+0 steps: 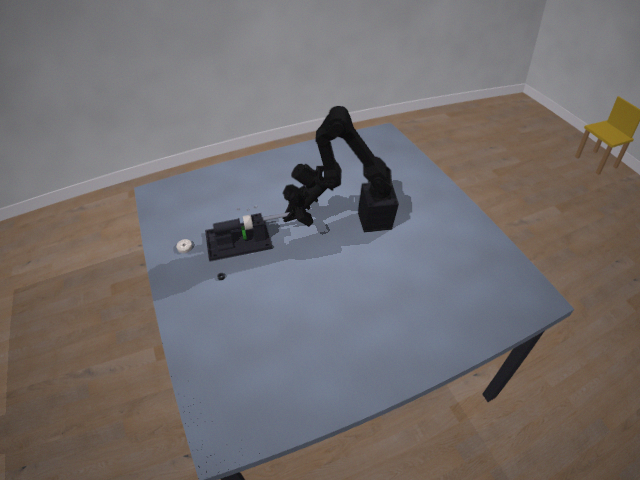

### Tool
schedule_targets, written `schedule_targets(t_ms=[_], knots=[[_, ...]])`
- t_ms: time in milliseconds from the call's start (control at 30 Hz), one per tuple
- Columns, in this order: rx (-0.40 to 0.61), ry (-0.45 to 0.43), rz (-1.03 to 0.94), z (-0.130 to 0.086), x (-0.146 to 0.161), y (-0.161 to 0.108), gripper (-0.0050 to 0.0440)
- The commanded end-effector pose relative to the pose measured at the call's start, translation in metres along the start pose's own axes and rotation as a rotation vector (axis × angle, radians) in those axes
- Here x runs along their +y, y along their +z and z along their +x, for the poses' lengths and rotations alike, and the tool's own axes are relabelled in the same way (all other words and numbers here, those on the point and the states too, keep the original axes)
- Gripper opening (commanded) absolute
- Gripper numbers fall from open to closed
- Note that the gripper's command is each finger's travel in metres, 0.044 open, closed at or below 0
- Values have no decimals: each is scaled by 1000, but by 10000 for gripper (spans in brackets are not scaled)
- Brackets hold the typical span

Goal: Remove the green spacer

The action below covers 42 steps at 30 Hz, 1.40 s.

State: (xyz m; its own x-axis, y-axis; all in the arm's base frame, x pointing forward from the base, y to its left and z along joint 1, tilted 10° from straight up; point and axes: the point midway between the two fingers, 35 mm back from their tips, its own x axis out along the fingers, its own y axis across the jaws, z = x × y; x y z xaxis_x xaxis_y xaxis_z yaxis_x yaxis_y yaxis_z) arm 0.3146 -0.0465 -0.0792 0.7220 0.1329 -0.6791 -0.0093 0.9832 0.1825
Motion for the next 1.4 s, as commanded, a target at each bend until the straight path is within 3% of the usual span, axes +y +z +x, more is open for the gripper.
schedule_targets(t_ms=[0, 1367], knots=[[0, 1, -4, -1, 0, -1, 0], [0, 1, -4, 5, 0, 8, 0]])
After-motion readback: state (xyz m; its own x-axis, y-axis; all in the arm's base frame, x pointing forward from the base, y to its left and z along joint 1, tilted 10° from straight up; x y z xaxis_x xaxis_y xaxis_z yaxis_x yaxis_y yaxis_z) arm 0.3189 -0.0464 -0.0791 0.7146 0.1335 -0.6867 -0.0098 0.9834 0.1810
